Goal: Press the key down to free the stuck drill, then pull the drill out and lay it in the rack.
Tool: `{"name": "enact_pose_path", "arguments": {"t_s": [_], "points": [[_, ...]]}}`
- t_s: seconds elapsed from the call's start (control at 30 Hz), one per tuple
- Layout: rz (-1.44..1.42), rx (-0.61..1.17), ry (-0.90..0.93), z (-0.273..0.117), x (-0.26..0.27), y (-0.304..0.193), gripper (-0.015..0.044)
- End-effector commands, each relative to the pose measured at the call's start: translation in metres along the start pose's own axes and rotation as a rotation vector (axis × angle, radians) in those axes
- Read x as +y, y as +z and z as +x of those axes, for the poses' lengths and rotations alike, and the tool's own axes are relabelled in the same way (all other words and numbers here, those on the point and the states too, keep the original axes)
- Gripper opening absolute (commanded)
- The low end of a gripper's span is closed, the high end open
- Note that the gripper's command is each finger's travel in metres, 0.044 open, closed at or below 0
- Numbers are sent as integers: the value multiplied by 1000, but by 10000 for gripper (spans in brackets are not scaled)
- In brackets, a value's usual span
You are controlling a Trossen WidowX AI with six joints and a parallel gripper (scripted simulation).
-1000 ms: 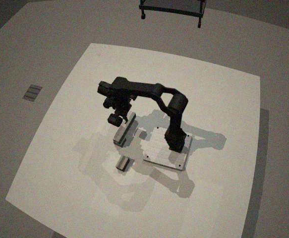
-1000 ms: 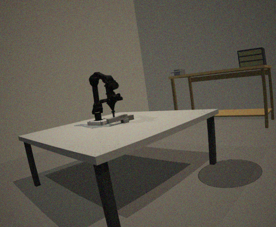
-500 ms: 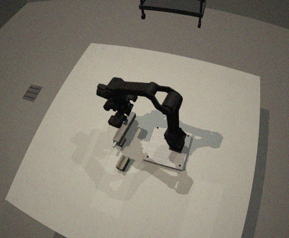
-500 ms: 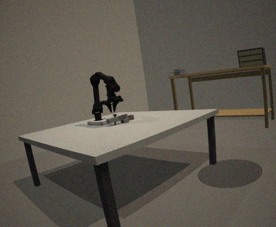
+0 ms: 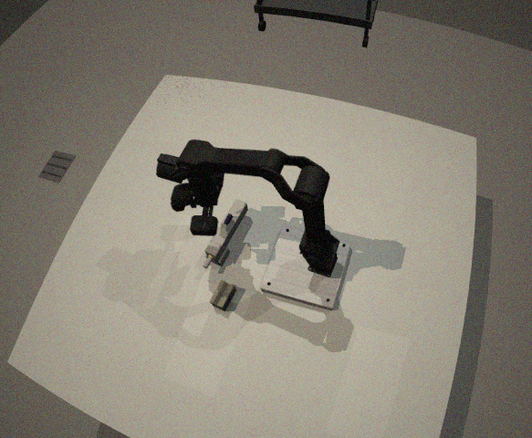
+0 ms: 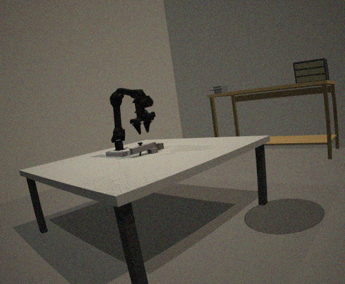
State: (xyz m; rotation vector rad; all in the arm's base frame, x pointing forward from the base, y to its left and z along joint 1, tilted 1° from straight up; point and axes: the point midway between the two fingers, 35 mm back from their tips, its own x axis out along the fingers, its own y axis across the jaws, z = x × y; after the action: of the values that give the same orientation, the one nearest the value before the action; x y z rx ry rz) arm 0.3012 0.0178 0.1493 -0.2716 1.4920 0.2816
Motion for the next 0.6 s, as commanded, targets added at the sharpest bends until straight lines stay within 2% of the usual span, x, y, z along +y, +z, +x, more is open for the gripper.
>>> {"name": "enact_pose_path", "arguments": {"t_s": [0.0,0.27,0.57], "points": [[-535,4,29,35,58,21,440],[-1159,13,36,68,118,30,440],[-1174,13,36,69,119,30,440]]}}
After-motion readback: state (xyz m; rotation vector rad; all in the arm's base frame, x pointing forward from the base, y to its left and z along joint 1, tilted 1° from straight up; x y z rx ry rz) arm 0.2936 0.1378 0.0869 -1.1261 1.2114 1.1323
